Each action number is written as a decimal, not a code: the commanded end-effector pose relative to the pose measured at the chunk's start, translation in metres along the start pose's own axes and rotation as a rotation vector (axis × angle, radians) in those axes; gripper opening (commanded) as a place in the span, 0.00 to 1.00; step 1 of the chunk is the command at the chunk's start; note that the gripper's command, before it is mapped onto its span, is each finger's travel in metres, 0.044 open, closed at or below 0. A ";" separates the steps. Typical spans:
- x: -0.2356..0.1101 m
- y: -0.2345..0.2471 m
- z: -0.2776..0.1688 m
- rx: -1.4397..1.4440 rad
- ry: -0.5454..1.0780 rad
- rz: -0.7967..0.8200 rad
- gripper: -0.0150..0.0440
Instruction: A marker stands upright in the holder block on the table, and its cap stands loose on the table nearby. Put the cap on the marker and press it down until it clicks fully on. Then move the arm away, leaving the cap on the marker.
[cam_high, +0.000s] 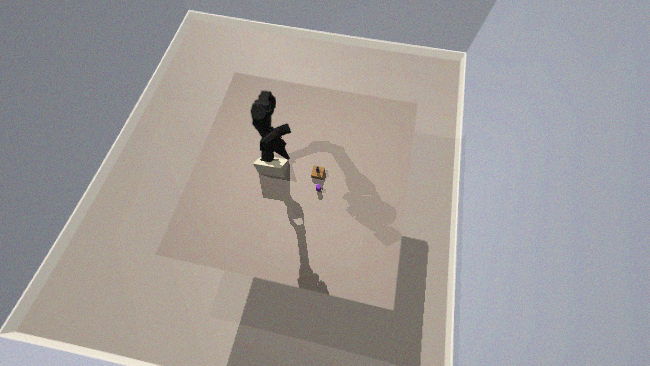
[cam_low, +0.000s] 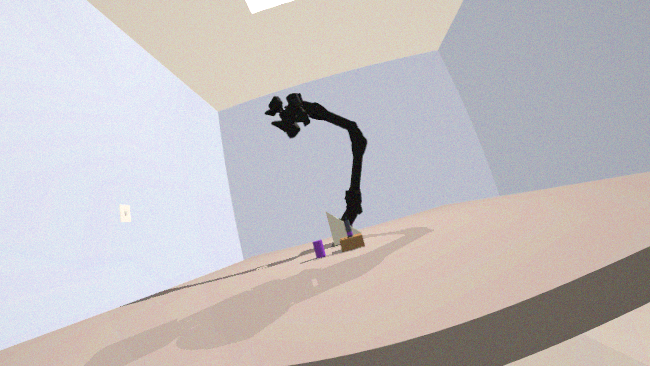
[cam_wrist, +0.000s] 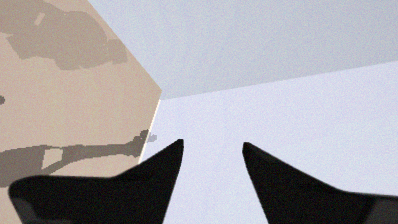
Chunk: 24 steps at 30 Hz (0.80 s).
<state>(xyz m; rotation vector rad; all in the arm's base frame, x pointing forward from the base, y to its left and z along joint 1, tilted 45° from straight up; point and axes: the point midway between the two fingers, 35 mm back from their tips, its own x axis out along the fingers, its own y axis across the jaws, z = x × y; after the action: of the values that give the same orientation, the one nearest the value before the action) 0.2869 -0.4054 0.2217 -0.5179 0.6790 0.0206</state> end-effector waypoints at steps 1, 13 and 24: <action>0.049 0.050 0.007 0.111 0.009 0.184 0.67; 0.129 0.187 0.027 0.410 0.181 0.626 0.67; 0.144 0.365 0.038 0.685 0.716 1.051 0.67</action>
<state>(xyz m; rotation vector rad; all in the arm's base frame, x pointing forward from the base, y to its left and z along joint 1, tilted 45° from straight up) 0.3700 -0.1361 0.0168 0.4486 1.3255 0.5613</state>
